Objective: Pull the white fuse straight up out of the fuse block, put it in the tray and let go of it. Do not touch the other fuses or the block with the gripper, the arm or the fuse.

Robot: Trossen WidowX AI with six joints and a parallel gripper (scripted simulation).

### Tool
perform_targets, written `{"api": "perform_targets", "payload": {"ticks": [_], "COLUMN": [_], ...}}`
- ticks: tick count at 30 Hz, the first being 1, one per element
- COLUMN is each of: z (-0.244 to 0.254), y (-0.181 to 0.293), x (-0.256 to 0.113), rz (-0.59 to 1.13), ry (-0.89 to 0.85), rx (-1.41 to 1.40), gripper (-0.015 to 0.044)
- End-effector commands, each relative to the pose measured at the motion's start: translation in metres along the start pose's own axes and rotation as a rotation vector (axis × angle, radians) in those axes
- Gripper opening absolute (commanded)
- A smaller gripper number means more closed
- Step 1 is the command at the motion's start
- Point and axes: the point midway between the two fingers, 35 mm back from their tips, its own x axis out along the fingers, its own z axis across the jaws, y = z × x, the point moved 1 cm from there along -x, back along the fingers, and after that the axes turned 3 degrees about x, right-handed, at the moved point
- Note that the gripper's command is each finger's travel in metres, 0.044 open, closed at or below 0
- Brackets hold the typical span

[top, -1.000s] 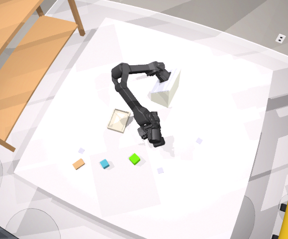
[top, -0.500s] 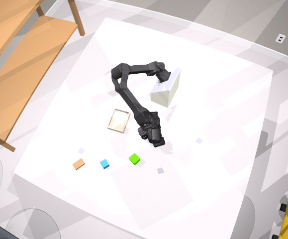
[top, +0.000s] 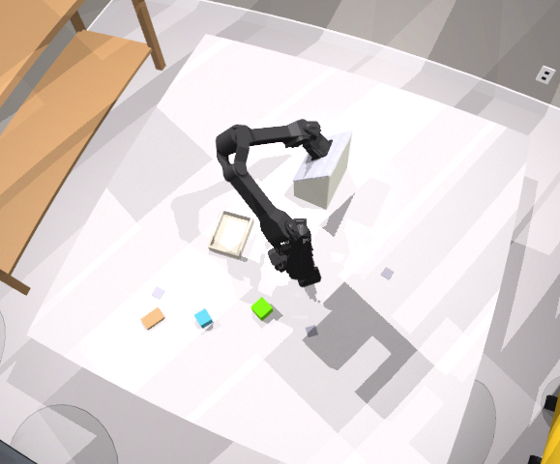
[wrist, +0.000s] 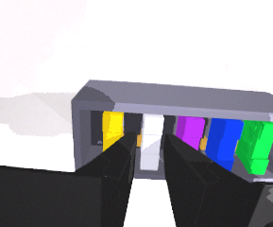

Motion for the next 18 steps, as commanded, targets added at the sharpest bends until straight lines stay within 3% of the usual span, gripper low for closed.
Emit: {"api": "perform_targets", "payload": {"ticks": [1, 10, 18], "z": [0.0001, 0.0001, 0.0003], "y": [0.0, 0.0, 0.0], "x": [-0.0002, -0.0002, -0.0023], "rz": [0.0, 0.0, 0.0], "ry": [0.0, 0.0, 0.0], "rx": [0.0, 0.0, 0.0], "gripper": [0.0059, 0.0, 0.0]}}
